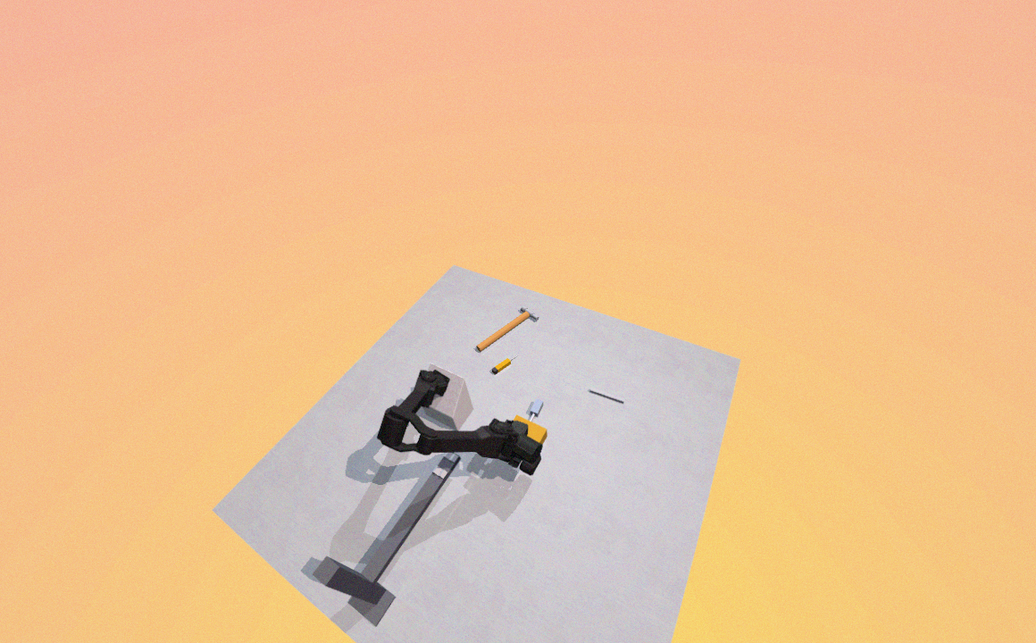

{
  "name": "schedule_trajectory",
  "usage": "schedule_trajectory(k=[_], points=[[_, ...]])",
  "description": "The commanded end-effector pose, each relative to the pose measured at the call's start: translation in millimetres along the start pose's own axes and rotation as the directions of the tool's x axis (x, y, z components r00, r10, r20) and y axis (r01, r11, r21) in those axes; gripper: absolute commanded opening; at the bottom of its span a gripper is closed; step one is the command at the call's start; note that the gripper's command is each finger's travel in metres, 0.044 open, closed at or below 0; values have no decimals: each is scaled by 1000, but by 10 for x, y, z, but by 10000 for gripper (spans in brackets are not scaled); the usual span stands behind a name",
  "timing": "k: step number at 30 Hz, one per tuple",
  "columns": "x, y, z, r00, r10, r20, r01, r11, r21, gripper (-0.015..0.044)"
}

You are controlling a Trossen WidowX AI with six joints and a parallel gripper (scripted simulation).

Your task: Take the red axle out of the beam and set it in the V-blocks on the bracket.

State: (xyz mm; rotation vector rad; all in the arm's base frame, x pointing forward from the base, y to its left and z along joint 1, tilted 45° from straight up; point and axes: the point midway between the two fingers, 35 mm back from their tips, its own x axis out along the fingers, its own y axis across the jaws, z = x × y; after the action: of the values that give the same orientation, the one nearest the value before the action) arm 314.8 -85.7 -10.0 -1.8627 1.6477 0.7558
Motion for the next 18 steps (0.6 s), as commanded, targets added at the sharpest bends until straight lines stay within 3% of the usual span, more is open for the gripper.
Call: schedule_trajectory(k=[1, 18], points=[[-4, -14, -80, 1000, -3, -2, 3, 1000, 4, 0], [-2, -22, -351, 1000, -3, -4, 3, 1000, 3, 0]])
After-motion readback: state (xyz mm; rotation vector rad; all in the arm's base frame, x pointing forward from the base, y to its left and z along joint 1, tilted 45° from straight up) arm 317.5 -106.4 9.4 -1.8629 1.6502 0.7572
